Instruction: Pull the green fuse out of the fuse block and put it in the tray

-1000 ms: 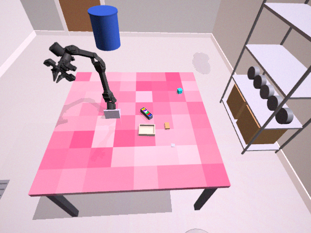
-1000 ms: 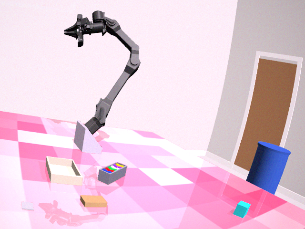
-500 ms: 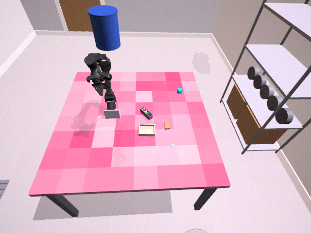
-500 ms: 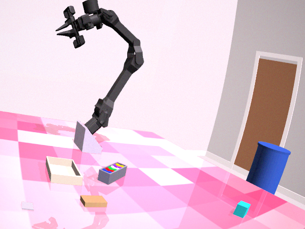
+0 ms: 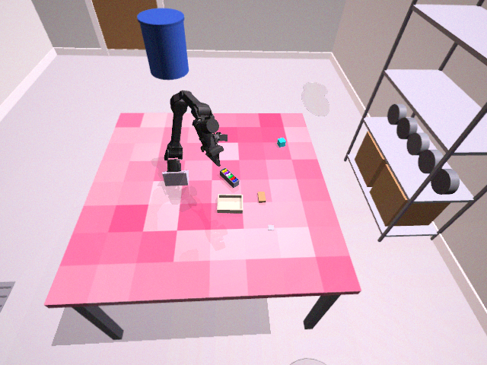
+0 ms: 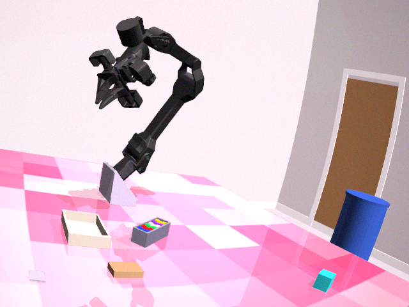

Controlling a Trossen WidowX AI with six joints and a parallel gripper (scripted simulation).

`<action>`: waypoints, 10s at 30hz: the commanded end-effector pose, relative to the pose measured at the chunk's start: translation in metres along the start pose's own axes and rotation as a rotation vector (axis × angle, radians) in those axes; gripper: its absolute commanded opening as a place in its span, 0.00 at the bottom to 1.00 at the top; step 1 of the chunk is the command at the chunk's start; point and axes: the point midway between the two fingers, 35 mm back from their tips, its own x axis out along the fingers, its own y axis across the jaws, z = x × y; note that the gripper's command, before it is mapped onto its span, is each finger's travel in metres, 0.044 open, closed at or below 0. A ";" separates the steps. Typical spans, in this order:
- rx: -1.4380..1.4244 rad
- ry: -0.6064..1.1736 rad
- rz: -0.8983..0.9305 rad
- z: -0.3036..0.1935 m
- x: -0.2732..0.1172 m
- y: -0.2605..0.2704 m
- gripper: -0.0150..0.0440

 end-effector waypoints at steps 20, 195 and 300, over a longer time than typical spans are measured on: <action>-0.233 0.091 0.620 0.093 0.126 0.223 0.37; -0.233 0.092 0.619 0.101 0.111 0.210 0.25; -0.231 0.093 0.611 0.021 0.186 0.077 0.81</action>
